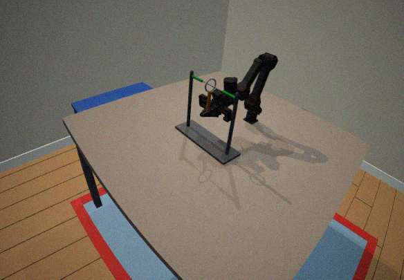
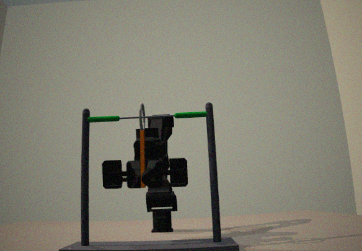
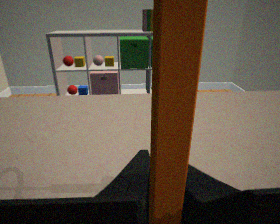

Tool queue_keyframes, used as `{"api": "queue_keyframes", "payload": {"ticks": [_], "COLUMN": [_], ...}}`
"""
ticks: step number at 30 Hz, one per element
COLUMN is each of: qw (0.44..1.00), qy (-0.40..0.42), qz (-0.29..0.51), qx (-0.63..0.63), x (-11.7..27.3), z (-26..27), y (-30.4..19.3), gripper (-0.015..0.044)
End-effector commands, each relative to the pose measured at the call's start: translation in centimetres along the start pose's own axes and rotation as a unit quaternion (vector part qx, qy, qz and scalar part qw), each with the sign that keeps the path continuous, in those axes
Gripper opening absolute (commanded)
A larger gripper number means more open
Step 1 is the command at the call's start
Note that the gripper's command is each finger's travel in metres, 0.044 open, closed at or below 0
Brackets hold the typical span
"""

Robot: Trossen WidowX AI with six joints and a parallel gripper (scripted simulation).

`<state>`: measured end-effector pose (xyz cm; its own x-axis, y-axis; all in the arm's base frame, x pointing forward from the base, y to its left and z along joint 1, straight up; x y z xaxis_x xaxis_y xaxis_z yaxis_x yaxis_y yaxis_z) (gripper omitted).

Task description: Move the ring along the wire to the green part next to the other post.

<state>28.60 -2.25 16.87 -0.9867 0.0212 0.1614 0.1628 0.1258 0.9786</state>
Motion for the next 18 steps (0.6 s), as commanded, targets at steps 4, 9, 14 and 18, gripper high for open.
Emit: {"api": "queue_keyframes", "payload": {"ticks": [4,9,14,18], "qw": [1.000,1.000,1.000,1.000], "qy": [-0.001,0.000,0.001,0.002], "qz": [0.000,0.000,0.000,0.000], "qx": [-0.003,-0.003,-0.004,-0.004], "x": [0.0,0.0,0.0,0.0], "z": [0.7,1.2,1.7,2.1], "y": [0.1,0.2,0.2,0.3], "gripper": [-0.0150,-0.0150,-0.0150,-0.0150]}}
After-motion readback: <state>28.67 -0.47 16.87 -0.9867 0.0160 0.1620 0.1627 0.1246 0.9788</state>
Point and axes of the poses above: the point midway between the two fingers, 35 mm back from their tips, its own x axis back along the fingers, its own z axis across the jaws, y = z × x, the point moved 6 cm from there along x, back along the fingers, and after that the axes turned 7 degrees about x, right-handed, at the moved point
